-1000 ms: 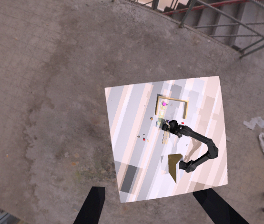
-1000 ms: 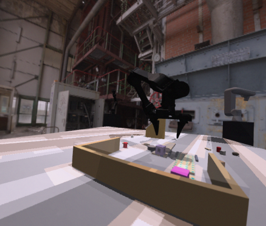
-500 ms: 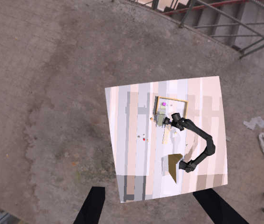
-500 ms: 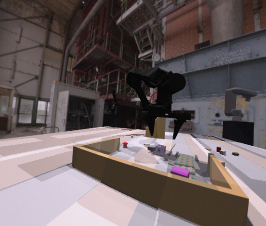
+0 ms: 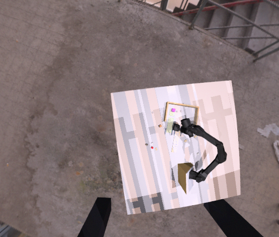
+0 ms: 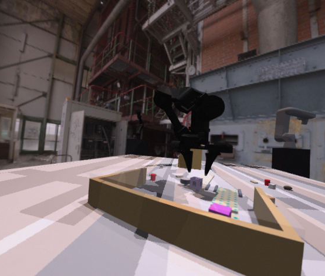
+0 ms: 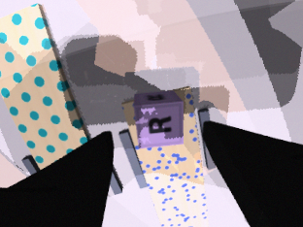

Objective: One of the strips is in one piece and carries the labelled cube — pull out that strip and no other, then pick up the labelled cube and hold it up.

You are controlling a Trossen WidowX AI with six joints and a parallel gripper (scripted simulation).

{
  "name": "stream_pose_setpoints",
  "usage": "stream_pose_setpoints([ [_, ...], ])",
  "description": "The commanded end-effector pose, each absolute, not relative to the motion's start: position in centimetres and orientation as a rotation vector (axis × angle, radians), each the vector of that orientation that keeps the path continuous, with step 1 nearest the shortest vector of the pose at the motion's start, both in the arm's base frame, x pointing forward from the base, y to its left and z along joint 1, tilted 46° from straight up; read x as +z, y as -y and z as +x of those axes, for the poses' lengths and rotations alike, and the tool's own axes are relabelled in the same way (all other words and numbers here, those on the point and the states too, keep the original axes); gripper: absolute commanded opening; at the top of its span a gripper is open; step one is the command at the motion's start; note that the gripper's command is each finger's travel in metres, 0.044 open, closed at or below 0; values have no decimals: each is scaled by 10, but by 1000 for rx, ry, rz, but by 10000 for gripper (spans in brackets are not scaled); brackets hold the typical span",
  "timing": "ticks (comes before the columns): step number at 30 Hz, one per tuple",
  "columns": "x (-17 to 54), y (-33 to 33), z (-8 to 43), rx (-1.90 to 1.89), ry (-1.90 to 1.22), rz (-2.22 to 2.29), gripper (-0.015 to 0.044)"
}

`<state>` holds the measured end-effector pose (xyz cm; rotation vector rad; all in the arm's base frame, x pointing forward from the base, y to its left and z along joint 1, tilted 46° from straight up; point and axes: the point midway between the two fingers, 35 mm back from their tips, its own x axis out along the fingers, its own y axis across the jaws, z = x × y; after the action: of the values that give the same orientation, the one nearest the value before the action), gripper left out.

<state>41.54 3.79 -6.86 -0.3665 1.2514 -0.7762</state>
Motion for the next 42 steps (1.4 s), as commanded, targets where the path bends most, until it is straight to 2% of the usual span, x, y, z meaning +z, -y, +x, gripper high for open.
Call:
stream_pose_setpoints([
  [1, -74, -31, 415, -779, -1255, -375, 250],
  [23, -94, -9, 417, -781, -1254, -377, 250],
  [26, -93, -11, 418, -780, -1253, -369, 171],
  [35, -93, -11, 418, -780, -1253, -369, 111],
  [39, -92, -14, 418, -765, -1257, -378, 6],
  [42, -87, -20, 409, -754, -1260, -385, 0],
])
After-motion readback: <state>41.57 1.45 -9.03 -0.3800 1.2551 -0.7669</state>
